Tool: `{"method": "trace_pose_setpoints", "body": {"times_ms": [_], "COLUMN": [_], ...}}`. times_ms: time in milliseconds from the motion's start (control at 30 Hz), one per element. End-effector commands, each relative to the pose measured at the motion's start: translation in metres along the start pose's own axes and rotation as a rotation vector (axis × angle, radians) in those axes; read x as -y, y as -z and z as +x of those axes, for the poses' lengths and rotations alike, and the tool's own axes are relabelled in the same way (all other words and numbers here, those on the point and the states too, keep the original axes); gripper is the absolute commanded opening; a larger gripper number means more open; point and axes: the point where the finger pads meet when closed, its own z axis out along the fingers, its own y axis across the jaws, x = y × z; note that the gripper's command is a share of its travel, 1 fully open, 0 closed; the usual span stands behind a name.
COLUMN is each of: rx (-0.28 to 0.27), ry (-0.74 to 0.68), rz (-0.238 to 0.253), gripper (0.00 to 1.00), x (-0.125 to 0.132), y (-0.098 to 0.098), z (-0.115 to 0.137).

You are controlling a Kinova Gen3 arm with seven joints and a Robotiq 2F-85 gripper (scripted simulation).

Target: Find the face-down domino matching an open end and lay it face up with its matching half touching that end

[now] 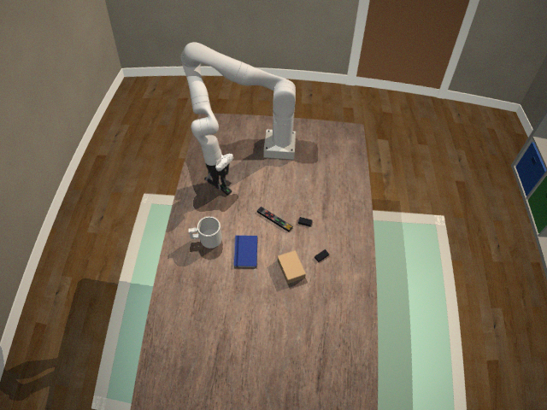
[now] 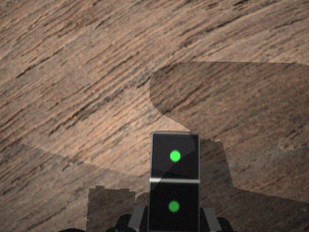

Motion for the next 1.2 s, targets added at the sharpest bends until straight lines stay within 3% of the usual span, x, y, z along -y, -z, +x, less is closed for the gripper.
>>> {"method": "trace_pose_setpoints", "body": {"times_ms": [0, 1167], "rx": [-0.001, -0.001], "ry": [0.001, 0.001], "rz": [0.001, 0.001], "gripper": [0.34, 0.34], "x": [0.0004, 0.0004], "y": [-0.0016, -0.009], "z": [-0.0003, -0.0034]}}
